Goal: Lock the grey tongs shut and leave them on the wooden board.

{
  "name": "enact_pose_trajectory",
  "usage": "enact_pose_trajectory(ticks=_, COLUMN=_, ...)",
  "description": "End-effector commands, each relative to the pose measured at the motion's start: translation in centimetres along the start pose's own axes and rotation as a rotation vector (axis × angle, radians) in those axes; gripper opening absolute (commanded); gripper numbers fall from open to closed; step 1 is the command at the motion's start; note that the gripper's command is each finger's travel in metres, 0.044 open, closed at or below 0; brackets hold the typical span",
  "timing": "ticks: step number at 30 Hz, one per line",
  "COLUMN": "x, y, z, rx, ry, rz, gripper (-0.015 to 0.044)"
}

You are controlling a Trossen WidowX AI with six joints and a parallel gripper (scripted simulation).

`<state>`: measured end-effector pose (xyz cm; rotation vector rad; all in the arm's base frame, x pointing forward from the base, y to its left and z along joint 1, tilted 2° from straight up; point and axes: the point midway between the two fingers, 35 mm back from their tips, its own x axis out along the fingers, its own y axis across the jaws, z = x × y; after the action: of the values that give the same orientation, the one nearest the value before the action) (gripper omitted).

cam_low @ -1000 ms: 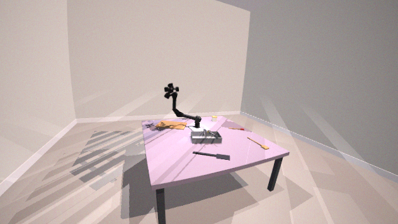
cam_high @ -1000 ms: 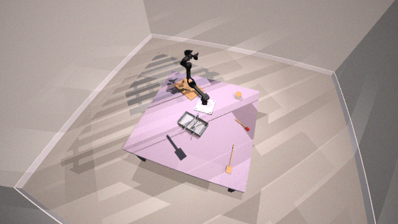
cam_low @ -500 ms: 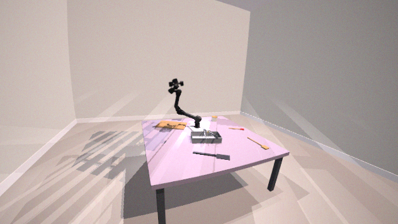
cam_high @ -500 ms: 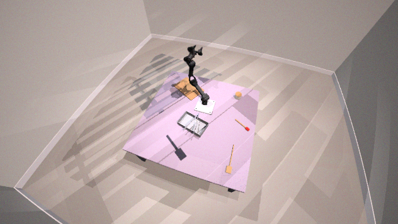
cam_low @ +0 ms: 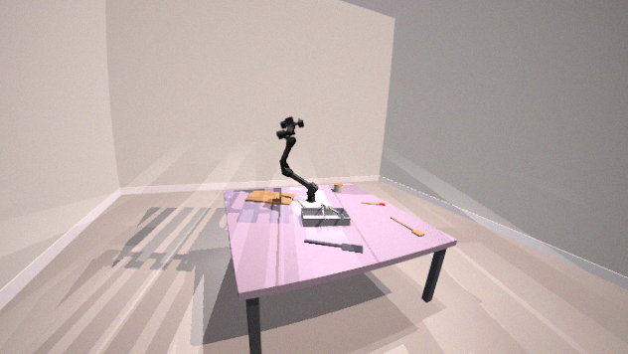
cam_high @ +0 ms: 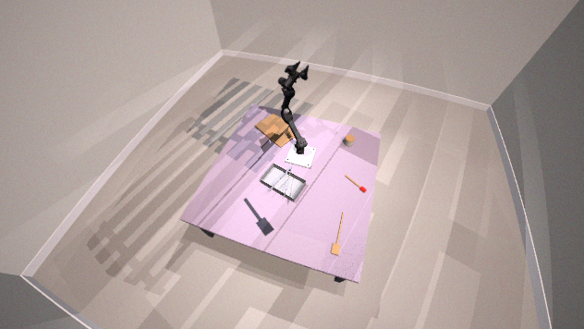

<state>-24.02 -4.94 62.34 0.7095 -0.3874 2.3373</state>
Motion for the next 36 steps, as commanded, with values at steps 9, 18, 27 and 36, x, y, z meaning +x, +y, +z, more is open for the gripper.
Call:
enact_pose_trajectory(ticks=9, x=-0.8, y=-16.1, z=4.1, rx=-0.339, ry=-0.139, rz=-0.395, gripper=0.044)
enact_pose_trajectory(ticks=18, x=-3.4, y=-23.8, z=5.2, rx=-0.409, ry=-0.146, rz=-0.618, gripper=0.044)
enact_pose_trajectory(ticks=27, x=-7.1, y=-30.3, z=6.3, rx=-0.571, ry=-0.093, rz=-0.856, gripper=0.044)
enact_pose_trajectory(ticks=36, x=-16.4, y=-39.9, z=6.9, rx=-0.755, ry=0.11, rz=-1.24, gripper=0.044)
